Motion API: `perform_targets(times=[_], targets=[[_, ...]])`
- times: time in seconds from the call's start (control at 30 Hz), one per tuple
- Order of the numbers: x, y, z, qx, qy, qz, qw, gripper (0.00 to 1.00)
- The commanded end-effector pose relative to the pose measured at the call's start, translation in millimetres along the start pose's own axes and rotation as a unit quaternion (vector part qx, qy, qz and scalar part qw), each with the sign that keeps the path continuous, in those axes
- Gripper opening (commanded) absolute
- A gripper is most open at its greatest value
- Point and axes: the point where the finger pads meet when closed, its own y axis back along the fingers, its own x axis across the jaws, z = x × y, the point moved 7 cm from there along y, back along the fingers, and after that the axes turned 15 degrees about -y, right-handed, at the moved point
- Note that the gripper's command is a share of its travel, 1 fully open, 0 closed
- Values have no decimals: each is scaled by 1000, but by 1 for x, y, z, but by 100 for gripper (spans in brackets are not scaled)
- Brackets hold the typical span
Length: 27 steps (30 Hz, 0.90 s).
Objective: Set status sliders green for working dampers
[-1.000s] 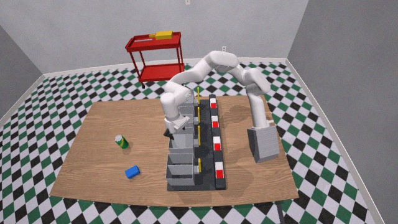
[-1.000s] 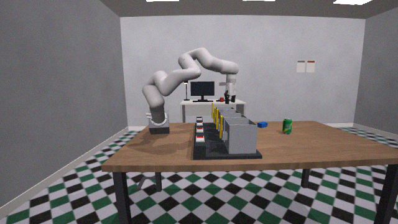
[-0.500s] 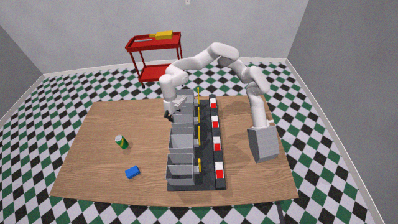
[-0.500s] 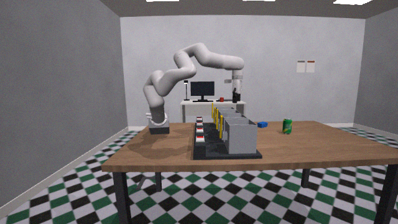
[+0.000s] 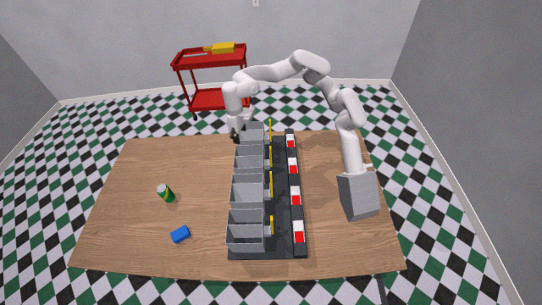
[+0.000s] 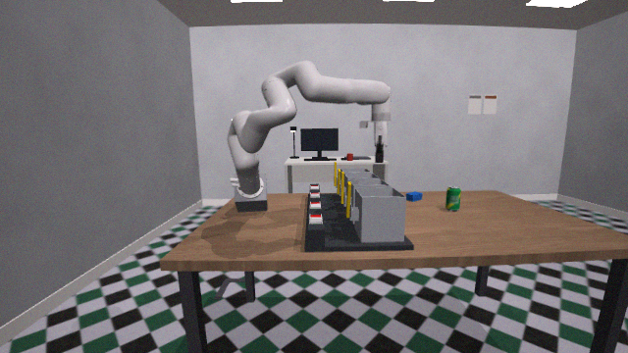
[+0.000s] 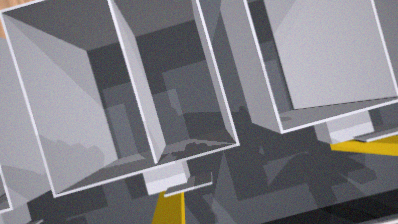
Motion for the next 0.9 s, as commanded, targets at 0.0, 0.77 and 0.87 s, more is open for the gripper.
perform_targets(times=[0.0,0.77,0.87], targets=[[-39,6,15,-3,40,0,999,100],[-137,13,39,-4,132,-13,991,39],[-137,13,39,-4,132,-13,991,39]])
